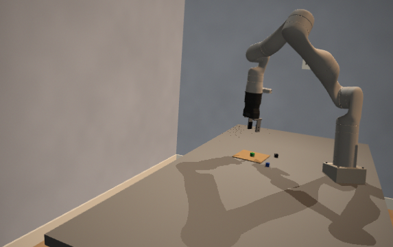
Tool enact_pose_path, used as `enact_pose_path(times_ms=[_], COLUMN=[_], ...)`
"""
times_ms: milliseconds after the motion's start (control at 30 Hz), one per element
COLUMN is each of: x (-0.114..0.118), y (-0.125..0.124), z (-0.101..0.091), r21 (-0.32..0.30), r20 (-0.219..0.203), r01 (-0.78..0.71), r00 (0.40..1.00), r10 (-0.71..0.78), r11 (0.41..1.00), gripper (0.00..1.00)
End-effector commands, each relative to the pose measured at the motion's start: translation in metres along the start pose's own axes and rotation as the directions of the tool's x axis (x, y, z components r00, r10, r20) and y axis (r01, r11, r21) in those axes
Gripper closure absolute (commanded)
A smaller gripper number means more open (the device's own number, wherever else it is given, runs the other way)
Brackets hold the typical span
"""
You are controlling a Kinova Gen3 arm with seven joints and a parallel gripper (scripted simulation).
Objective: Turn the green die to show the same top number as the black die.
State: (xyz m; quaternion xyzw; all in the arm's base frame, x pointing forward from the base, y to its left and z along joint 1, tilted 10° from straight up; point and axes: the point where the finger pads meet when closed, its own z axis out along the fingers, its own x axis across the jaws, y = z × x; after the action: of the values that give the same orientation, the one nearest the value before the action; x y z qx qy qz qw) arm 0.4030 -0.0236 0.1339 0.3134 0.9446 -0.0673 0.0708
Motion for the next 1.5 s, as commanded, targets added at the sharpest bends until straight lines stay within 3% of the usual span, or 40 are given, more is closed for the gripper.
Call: enact_pose_path(times_ms=[0, 433, 1067, 1467], x=[0.002, 0.002, 0.001, 0.001], y=[0.000, 0.000, 0.000, 0.000], z=[-0.001, -0.005, -0.051, -0.053], r21=[0.006, 0.002, 0.001, 0.001], r20=[-0.005, -0.017, -0.019, -0.019], r01=[0.002, 0.005, 0.006, 0.006], r00=[1.000, 1.000, 1.000, 1.000], r10=[-0.002, -0.005, -0.006, -0.006], r11=[1.000, 1.000, 1.000, 1.000], gripper=[0.00, 0.00, 0.00, 0.00])
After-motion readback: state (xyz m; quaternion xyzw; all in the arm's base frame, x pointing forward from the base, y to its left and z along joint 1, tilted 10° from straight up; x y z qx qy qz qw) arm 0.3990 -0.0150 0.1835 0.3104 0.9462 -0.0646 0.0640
